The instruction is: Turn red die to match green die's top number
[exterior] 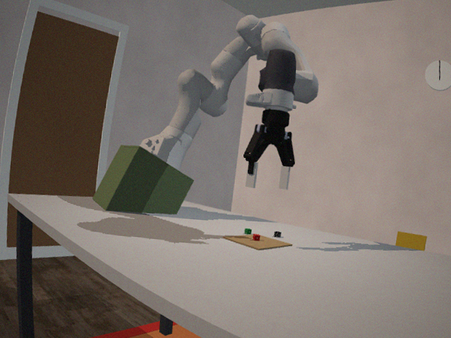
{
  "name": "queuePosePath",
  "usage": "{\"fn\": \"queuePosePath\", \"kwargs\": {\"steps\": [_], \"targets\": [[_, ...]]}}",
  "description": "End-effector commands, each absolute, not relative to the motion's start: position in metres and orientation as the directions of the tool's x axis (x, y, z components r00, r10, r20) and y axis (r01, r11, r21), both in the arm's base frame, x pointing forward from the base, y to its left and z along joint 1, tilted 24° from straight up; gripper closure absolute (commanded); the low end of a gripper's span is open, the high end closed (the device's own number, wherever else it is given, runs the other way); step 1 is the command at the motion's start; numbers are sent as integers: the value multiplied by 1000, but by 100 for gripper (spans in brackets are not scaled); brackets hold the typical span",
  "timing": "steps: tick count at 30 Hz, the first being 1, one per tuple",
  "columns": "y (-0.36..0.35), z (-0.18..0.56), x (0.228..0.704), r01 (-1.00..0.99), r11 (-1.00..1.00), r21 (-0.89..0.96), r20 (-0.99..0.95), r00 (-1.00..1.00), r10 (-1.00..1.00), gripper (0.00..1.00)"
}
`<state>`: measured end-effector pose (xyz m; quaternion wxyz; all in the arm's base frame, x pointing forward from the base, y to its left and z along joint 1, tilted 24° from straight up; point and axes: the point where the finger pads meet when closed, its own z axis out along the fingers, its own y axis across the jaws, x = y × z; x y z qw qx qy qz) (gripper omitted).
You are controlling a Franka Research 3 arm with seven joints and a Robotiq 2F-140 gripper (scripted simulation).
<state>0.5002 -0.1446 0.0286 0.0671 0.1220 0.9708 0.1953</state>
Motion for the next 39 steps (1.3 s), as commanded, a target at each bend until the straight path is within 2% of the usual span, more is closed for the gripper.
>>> {"fn": "queuePosePath", "kwargs": {"steps": [1,39], "targets": [[-146,30,501,235,888,395,-74,-955,286,0],[-159,62,494,235,888,395,-74,-955,286,0]]}}
